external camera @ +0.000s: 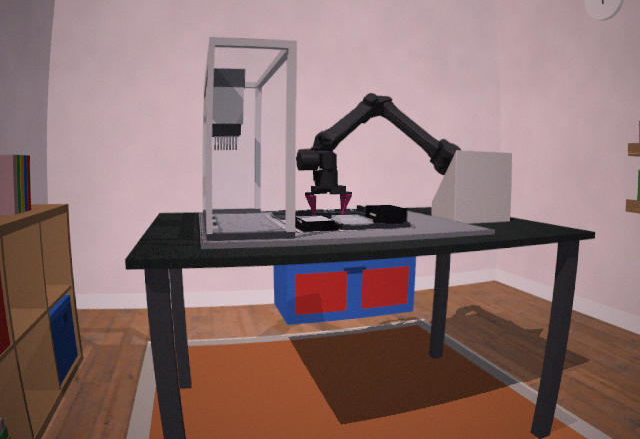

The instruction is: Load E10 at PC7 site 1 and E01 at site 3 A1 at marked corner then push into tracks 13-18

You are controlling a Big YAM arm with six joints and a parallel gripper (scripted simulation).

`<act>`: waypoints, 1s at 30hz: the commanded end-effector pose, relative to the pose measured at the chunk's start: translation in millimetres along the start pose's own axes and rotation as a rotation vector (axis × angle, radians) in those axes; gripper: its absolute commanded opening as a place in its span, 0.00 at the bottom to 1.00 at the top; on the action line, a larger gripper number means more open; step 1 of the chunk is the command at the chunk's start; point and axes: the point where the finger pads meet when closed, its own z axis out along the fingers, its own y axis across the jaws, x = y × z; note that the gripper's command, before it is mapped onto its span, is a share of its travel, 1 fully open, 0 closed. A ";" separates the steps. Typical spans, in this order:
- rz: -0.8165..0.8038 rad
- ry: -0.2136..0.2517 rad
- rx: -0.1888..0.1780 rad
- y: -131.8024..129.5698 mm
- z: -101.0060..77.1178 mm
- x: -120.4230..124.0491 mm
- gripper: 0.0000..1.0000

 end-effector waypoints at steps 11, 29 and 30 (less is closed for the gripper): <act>0.029 0.007 -0.081 20.9 -87.1 0.3 1.00; 0.020 0.008 -0.074 11.8 -141.8 2.3 1.00; 0.007 0.004 -0.062 4.9 -137.0 4.9 1.00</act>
